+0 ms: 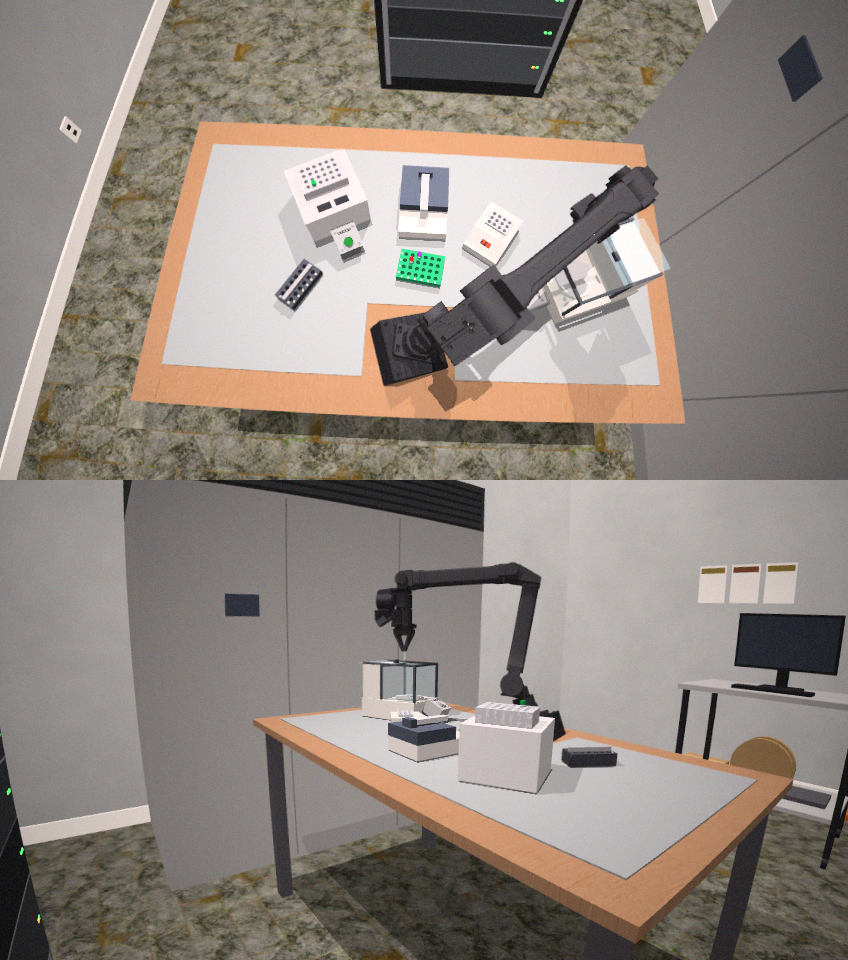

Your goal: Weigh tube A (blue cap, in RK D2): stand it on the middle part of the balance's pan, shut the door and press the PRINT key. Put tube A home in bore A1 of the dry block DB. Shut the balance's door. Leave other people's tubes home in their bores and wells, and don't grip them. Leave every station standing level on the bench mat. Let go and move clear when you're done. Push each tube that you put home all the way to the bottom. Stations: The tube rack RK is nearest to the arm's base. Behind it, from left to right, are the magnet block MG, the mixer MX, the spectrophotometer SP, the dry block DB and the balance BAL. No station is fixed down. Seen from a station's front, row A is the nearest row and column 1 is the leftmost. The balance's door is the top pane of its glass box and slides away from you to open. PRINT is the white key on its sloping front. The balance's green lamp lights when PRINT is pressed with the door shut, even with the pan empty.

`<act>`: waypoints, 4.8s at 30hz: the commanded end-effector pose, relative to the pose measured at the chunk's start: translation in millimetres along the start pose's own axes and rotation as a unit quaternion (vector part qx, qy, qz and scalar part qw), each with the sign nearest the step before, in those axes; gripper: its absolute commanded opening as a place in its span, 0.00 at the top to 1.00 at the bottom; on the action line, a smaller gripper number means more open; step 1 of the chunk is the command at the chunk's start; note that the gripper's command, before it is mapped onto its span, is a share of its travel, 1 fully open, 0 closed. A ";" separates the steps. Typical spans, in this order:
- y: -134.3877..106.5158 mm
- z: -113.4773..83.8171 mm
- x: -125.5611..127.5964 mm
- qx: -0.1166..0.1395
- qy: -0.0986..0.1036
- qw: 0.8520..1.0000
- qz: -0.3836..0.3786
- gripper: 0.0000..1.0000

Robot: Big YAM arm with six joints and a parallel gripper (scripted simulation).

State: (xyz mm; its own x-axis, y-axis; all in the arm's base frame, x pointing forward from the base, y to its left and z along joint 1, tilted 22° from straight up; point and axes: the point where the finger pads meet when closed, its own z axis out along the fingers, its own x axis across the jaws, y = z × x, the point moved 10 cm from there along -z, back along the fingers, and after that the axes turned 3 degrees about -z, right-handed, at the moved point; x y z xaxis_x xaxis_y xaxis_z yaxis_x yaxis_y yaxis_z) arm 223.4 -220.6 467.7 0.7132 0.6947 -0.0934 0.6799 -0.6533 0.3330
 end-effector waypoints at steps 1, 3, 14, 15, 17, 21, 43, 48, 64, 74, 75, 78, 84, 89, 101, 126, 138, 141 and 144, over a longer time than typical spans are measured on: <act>16.8 -17.7 -18.7 -0.028 -0.004 0.999 0.046 0.91; 15.8 -18.9 -26.3 -0.025 -0.007 0.998 0.062 0.91; 12.9 -29.7 -88.4 -0.036 -0.028 0.989 0.138 0.91; 7.9 -11.0 -78.8 -0.013 -0.021 0.992 0.126 0.91; 5.1 -9.4 -77.3 -0.012 -0.021 0.992 0.128 0.91; 1.8 -13.7 -78.4 -0.018 -0.024 0.991 0.134 0.91; 2.7 -26.3 -78.7 -0.034 -0.027 0.990 0.138 0.91; 2.7 -26.3 -78.7 -0.034 -0.027 0.990 0.138 0.91; 2.7 -26.3 -78.7 -0.034 -0.027 0.990 0.138 0.91; 2.7 -26.3 -78.7 -0.034 -0.027 0.990 0.138 0.91; 2.7 -26.3 -78.7 -0.034 -0.027 0.990 0.138 0.91; 2.5 -7.9 -76.7 -0.021 -0.026 0.990 0.139 0.91; 4.2 6.0 -80.3 -0.016 -0.026 0.990 0.139 0.91; 2.7 8.6 -81.5 -0.018 -0.027 0.990 0.139 0.91; 3.7 31.0 -84.4 -0.015 -0.027 0.990 0.137 0.91; 4.0 66.1 -86.2 -0.015 -0.026 0.990 0.137 0.91; 4.4 82.8 -86.2 -0.015 -0.026 0.990 0.136 0.91; 4.2 87.7 -87.4 -0.015 -0.026 0.990 0.137 0.91; 4.4 92.8 -87.2 -0.015 -0.026 0.990 0.136 0.91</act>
State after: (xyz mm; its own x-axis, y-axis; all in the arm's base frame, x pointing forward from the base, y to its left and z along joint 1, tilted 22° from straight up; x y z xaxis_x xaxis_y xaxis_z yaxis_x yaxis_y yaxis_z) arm 179.8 -304.2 398.1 0.8794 0.4741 -0.0425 0.4521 -0.8040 0.3863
